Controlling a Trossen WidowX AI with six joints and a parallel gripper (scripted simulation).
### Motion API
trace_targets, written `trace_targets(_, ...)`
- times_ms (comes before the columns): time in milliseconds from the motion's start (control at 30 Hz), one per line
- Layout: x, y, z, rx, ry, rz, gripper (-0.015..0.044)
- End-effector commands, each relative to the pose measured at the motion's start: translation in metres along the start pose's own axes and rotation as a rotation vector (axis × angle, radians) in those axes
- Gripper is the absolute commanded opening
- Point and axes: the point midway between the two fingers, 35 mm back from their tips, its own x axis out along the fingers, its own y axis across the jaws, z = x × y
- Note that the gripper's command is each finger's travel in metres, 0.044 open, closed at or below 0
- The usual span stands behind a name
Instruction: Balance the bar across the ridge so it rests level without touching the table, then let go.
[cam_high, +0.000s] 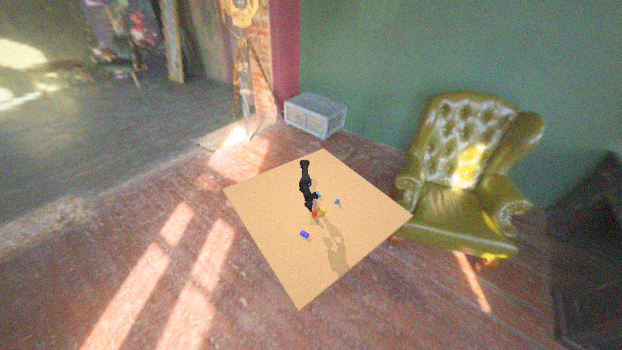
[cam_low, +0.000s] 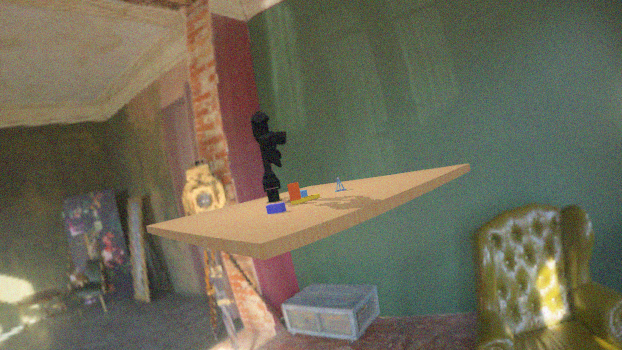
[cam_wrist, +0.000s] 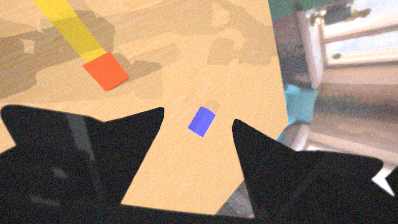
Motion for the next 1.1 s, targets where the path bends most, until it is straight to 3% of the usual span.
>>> trace_targets(0,0.007,0.015,0.016,-0.091,0.020,0.098,0.0315)
trace_targets(767,0.002,0.101,0.086,-0.635,0.096,0.583,0.0315)
trace_targets(1067,0.002,0.103,0.087,-0.652,0.098,0.597,0.0315)
